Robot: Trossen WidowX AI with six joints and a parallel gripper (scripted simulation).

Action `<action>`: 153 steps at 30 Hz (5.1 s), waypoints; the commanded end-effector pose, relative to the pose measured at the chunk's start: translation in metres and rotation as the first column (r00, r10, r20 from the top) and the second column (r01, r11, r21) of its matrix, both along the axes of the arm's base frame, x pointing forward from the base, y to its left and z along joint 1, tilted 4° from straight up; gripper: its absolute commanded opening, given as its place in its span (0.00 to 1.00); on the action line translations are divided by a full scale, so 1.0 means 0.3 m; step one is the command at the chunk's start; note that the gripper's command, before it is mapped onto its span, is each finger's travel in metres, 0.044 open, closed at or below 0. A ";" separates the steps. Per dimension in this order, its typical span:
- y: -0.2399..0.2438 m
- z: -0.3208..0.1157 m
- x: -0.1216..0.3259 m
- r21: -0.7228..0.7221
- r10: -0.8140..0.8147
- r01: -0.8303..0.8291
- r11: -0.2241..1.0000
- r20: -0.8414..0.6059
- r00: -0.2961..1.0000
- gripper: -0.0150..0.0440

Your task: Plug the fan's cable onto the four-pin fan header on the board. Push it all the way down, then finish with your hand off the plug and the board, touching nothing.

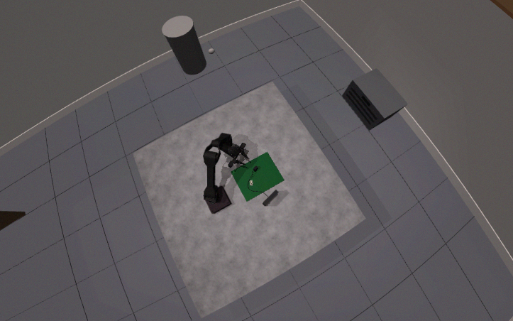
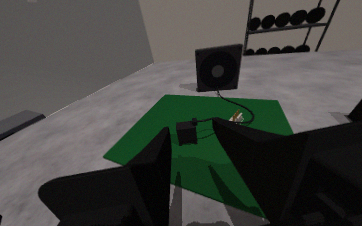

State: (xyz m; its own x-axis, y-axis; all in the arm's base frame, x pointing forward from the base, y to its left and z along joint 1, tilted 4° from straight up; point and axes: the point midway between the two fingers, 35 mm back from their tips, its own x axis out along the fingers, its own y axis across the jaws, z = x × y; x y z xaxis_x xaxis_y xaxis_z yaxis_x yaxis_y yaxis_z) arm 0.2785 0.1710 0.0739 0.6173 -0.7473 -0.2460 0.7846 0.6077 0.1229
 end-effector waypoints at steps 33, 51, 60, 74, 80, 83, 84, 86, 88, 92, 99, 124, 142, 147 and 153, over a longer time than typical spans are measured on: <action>-0.150 -0.056 -0.014 0.405 -0.132 0.431 0.807 -0.587 0.799 0.60; -0.114 -0.004 0.045 0.682 0.205 0.413 0.604 -0.633 0.746 0.60; -0.102 0.034 0.075 0.764 0.320 0.369 0.529 -0.582 0.748 0.60; -0.161 0.171 0.148 0.764 0.737 -0.089 0.639 -0.575 0.355 1.00; -0.214 0.267 0.183 0.750 0.813 -0.414 0.516 -0.581 -0.038 1.00; -0.243 0.315 0.196 0.737 0.774 -0.546 0.398 -0.589 -0.232 1.00; -0.250 0.328 0.199 0.734 0.755 -0.576 0.361 -0.593 -0.282 1.00; -0.257 0.338 0.201 0.730 0.737 -0.598 0.330 -0.595 -0.320 1.00; -0.257 0.338 0.201 0.730 0.737 -0.598 0.330 -0.595 -0.320 1.00; -0.257 0.338 0.201 0.730 0.737 -0.598 0.330 -0.595 -0.320 1.00; -0.254 0.317 0.206 0.730 0.737 -0.598 0.330 -0.595 -0.320 1.00; -0.231 -0.051 0.230 0.731 0.737 -0.598 0.330 -0.595 -0.320 1.00; -0.226 -0.148 0.234 0.731 0.737 -0.598 0.330 -0.595 -0.320 1.00; -0.225 -0.161 0.234 0.731 0.737 -0.597 0.330 -0.595 -0.320 1.00; -0.227 -0.154 0.237 0.727 0.733 -0.602 0.331 -0.599 -0.321 0.78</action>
